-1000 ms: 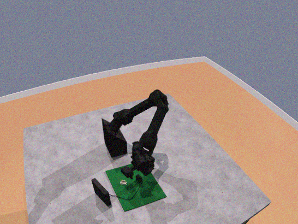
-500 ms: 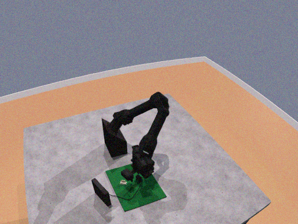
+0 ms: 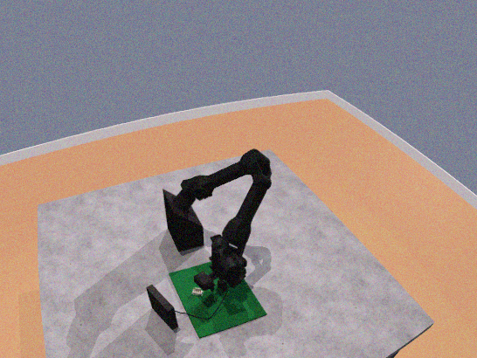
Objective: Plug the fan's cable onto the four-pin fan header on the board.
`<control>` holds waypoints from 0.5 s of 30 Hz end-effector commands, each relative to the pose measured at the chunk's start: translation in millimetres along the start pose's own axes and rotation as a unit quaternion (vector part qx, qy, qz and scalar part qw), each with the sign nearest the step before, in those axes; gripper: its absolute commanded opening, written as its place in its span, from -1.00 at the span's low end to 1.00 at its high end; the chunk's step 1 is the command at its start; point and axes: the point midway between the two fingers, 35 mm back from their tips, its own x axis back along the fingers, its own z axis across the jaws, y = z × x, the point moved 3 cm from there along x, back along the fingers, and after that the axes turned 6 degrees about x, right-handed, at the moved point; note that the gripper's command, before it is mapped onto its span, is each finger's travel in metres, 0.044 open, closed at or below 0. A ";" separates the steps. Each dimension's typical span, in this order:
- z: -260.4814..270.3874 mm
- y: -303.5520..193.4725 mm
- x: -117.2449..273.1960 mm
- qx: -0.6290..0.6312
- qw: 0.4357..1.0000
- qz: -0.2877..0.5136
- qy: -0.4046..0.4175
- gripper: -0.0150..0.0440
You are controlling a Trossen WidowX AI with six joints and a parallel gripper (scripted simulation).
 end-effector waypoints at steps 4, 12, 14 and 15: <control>0.1 0.3 0.2 0.001 1.000 0.000 0.000 0.20; 0.1 0.3 0.2 0.001 1.000 0.000 0.000 -0.49; 0.1 0.3 0.2 0.001 1.000 0.000 0.000 -0.49; -0.1 0.5 3.0 0.000 1.000 0.000 0.000 -0.49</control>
